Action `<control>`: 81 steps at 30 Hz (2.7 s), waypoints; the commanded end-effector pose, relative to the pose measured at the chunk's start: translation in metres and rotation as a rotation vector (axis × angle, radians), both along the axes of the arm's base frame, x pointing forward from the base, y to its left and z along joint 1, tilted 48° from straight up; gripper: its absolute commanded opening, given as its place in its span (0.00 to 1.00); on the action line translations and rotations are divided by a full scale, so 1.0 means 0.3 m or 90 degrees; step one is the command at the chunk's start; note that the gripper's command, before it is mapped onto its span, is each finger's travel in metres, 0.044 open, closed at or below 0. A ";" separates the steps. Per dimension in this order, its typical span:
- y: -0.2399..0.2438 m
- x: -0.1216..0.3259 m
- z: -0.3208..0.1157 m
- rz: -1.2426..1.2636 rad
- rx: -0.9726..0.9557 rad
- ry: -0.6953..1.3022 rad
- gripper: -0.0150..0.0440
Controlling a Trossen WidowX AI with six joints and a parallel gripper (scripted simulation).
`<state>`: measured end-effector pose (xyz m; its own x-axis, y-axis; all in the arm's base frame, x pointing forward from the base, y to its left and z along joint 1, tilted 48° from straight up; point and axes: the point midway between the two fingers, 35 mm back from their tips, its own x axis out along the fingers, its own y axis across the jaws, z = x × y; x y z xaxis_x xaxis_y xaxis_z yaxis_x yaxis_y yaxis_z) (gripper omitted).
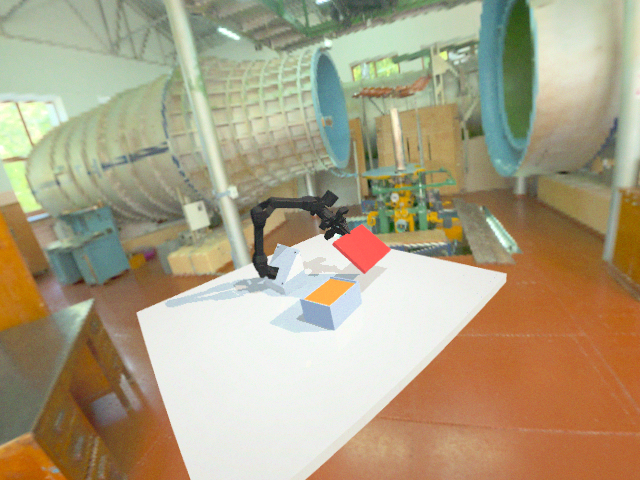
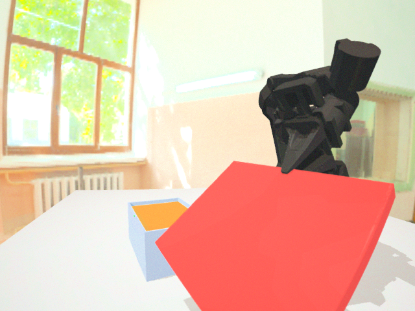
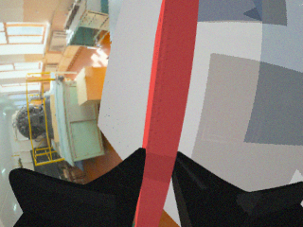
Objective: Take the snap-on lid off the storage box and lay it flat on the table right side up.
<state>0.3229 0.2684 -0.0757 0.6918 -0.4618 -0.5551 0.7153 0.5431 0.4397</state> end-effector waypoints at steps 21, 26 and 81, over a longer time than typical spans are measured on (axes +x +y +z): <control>-0.055 -0.008 -0.042 0.001 -0.005 -0.003 0.25; -0.064 -0.009 -0.052 0.001 -0.005 -0.003 0.25; -0.171 -0.023 -0.152 0.001 -0.006 -0.004 0.25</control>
<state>0.3171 0.2212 -0.1197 0.6941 -0.4602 -0.5537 0.7134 0.5430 0.4430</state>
